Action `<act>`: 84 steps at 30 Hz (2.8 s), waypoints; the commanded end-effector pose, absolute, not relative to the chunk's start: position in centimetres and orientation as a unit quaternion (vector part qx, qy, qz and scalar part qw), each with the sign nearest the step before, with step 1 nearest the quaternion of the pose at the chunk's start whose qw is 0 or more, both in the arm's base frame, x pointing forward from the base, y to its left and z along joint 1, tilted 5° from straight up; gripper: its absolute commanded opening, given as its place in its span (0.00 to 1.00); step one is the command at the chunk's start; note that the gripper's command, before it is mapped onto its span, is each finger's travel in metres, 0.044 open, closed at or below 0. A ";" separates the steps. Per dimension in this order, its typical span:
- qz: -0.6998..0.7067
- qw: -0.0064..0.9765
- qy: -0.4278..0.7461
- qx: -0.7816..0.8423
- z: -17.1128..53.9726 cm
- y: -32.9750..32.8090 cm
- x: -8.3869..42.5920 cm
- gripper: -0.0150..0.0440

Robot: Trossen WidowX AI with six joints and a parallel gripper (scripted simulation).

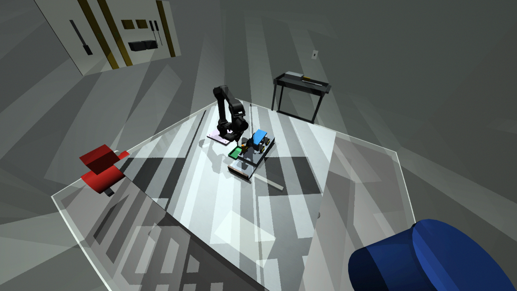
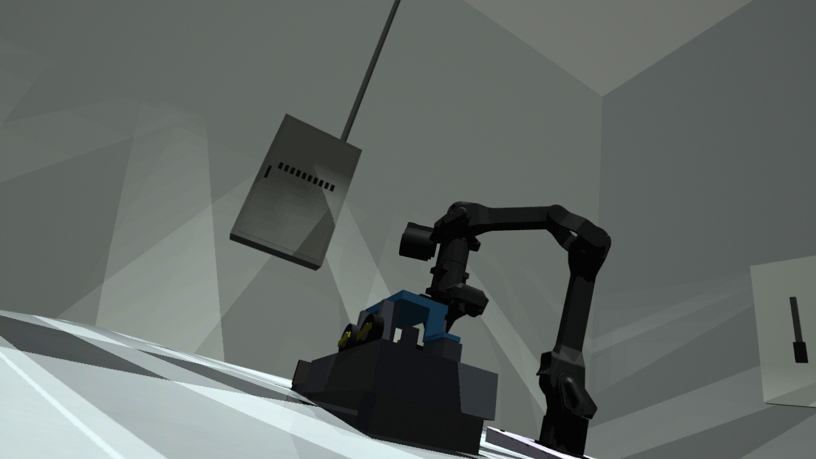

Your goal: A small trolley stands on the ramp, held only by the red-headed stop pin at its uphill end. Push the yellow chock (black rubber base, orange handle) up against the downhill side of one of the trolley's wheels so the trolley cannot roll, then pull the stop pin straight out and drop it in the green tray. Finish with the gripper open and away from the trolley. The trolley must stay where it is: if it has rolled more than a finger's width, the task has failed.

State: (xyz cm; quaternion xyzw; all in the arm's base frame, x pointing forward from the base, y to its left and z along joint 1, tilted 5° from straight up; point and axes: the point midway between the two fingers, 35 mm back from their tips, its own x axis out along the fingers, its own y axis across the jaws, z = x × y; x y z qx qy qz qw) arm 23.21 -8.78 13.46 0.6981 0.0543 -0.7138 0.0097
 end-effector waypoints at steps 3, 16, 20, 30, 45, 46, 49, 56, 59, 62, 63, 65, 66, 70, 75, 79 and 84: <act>-0.715 0.011 0.051 0.698 12.4 -8.9 22.2 0.25; -0.713 0.066 -0.002 0.698 10.0 -9.4 22.3 0.25; -0.712 0.072 -0.009 0.698 8.6 -10.0 22.3 0.25; -0.712 0.073 -0.010 0.698 5.9 -11.4 22.2 0.25; -0.712 0.073 -0.010 0.698 5.7 -10.5 22.2 0.58; -0.712 0.073 -0.010 0.698 5.7 -10.4 22.2 0.58; -0.712 0.073 -0.010 0.698 5.6 -10.2 22.2 0.58; -0.712 0.073 -0.010 0.698 5.5 -9.7 22.1 0.58; -0.712 0.073 -0.010 0.698 5.4 -9.5 22.1 0.58; -0.712 0.073 -0.009 0.698 5.3 -9.3 22.1 0.58; -0.712 0.073 -0.009 0.698 5.3 -9.2 22.1 0.58; -0.712 0.073 -0.009 0.698 5.2 -9.1 22.1 0.58; -0.712 0.073 -0.009 0.698 5.2 -9.0 22.1 0.58; -0.712 0.073 -0.009 0.698 5.1 -8.7 22.1 0.58; -0.712 0.072 -0.009 0.698 4.9 -8.4 22.1 0.58; -0.712 0.072 -0.009 0.698 4.8 -8.2 22.0 0.58; -0.712 0.072 -0.009 0.698 4.6 -7.9 22.0 0.58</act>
